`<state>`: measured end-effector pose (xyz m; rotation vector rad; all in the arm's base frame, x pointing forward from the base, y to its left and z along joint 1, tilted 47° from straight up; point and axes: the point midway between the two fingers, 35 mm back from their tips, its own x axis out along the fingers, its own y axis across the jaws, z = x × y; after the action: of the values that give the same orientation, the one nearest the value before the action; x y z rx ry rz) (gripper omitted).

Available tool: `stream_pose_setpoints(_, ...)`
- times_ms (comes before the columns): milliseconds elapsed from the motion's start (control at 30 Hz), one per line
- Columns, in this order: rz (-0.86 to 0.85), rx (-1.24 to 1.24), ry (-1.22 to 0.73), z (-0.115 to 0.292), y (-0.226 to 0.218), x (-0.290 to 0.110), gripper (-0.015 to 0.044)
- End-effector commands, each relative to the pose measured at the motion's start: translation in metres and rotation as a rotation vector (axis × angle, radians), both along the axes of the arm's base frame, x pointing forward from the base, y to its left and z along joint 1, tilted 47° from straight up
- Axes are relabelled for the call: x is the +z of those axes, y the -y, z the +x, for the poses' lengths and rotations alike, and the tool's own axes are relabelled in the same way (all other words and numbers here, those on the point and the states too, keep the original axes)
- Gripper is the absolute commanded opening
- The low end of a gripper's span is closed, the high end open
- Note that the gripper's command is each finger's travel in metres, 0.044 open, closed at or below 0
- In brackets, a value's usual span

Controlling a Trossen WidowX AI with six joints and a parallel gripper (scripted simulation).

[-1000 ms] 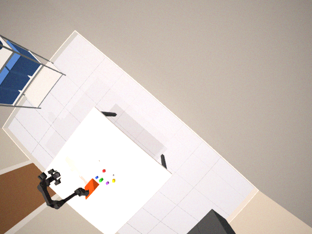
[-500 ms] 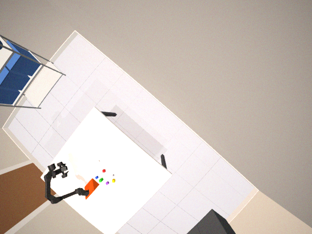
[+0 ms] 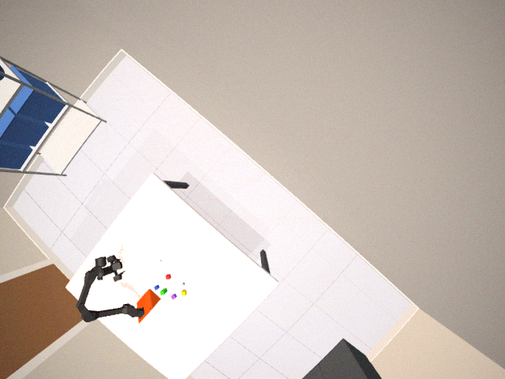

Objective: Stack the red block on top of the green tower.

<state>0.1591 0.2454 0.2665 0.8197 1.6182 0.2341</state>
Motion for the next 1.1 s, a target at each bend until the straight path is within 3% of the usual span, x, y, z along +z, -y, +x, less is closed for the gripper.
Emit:
stream_pose_setpoints(0, -0.018, -0.011, -0.004, 0.024, 0.007, -0.017, 0.0440)
stream_pose_setpoints(567, -0.050, -0.081, -0.112, 0.125, 0.081, -0.105, 0.0440)
stream_pose_setpoints(1067, 0.024, -0.186, -0.193, 0.165, 0.182, -0.183, 0.0440)
